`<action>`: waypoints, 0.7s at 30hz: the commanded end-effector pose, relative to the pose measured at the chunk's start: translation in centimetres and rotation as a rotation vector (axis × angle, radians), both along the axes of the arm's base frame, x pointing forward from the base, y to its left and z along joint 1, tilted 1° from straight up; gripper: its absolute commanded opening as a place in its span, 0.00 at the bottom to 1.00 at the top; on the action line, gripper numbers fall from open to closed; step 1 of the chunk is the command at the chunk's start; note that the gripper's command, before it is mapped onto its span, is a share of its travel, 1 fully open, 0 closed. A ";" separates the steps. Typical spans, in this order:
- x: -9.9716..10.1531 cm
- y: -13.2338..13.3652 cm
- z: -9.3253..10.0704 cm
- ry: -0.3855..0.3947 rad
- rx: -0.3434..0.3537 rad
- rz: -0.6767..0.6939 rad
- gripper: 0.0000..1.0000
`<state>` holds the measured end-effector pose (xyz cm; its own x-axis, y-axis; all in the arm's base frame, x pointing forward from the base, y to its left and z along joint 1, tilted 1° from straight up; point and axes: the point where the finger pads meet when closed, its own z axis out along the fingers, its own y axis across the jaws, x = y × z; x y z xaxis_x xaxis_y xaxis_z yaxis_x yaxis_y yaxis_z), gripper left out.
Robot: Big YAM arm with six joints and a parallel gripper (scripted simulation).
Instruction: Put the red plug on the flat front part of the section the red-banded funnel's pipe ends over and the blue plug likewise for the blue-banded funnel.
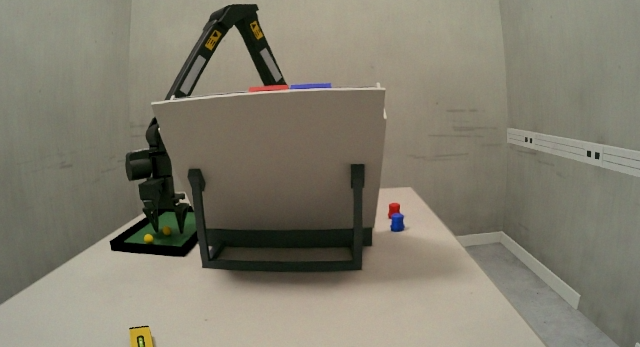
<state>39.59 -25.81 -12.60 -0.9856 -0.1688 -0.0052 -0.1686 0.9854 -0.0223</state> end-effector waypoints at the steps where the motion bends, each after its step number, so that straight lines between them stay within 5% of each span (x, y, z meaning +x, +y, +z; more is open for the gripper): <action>1: 1.3 -1.2 0.2 -0.013 -0.008 0.000 0.80; 21: 1.2 -0.4 3.2 -0.012 -0.007 0.001 0.80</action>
<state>39.20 -25.56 -11.31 -0.9856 -0.1687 0.0137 -0.1688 0.9856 -0.0050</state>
